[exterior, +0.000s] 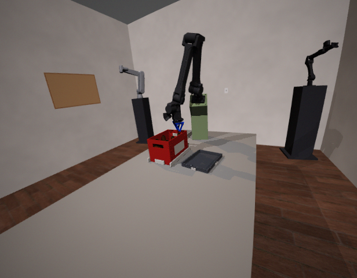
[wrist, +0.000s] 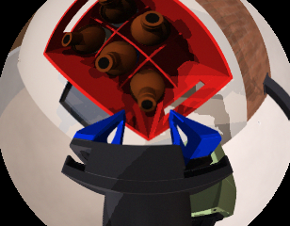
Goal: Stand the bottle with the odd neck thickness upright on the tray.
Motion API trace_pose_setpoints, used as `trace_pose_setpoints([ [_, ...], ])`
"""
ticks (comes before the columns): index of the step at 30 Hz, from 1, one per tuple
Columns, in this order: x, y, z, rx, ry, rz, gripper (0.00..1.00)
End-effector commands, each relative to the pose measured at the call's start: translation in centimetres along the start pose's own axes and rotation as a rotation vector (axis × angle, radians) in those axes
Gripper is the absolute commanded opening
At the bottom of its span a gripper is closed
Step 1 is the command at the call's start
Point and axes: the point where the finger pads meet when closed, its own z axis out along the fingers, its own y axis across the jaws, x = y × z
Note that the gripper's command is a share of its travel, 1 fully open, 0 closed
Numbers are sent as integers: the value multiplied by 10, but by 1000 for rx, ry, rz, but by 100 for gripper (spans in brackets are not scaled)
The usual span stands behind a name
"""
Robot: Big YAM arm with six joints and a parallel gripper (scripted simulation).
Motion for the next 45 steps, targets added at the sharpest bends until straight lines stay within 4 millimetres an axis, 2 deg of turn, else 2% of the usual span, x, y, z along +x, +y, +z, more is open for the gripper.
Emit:
trace_pose_setpoints([
  [1, -3, 6, 6, -8, -4, 4, 61],
  [45, -3, 5, 6, -4, -3, 9, 61],
])
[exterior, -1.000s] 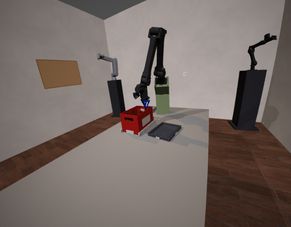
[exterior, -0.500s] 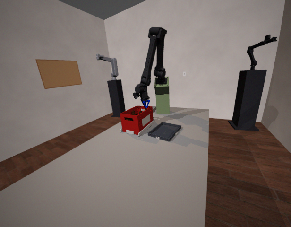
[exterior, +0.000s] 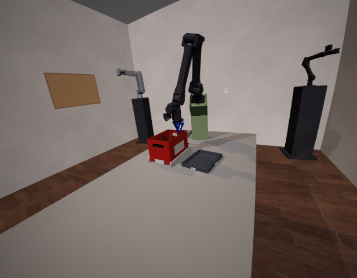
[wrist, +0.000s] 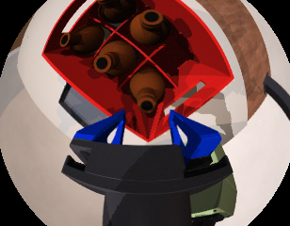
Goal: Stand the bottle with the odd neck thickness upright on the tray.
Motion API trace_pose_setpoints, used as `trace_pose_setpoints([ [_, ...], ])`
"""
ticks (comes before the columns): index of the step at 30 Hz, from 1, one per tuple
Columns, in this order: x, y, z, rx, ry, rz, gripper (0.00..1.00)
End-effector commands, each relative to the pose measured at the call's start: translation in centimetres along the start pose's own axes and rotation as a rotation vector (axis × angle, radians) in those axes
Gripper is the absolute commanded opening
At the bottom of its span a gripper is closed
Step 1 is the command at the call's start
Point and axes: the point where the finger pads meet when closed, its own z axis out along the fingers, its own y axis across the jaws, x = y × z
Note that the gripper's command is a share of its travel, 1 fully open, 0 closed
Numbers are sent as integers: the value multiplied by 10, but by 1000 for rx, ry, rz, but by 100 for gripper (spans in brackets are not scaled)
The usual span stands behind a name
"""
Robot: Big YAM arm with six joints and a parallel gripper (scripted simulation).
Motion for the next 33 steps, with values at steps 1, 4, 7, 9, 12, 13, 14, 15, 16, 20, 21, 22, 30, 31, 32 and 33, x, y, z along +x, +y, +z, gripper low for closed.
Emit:
trace_pose_setpoints([
  [1, -4, 5, 2, -5, -4, 5, 61],
  [4, -4, 5, 2, -5, -4, 5, 61],
  [7, -4, 6, 2, -5, -4, 5, 61],
  [9, -4, 6, 2, -4, -2, 5, 61],
  [12, -3, 6, 3, -2, 2, 6, 61],
  [13, -3, 5, 3, -1, 3, 6, 61],
  [14, -2, 5, 3, -1, 4, 6, 61],
  [15, -2, 5, 3, 0, 4, 6, 61],
  [16, -2, 5, 3, 0, 4, 6, 61],
  [20, -3, 5, 2, 1, 4, 8, 61],
  [21, -3, 5, 2, 1, 4, 8, 61],
  [22, -3, 5, 2, 1, 4, 8, 61],
  [30, -3, 5, 2, 1, 4, 8, 61],
  [31, -3, 5, 2, 1, 4, 8, 61],
  [32, -3, 5, 2, 1, 4, 8, 61],
  [33, -3, 5, 2, 1, 4, 8, 61],
])
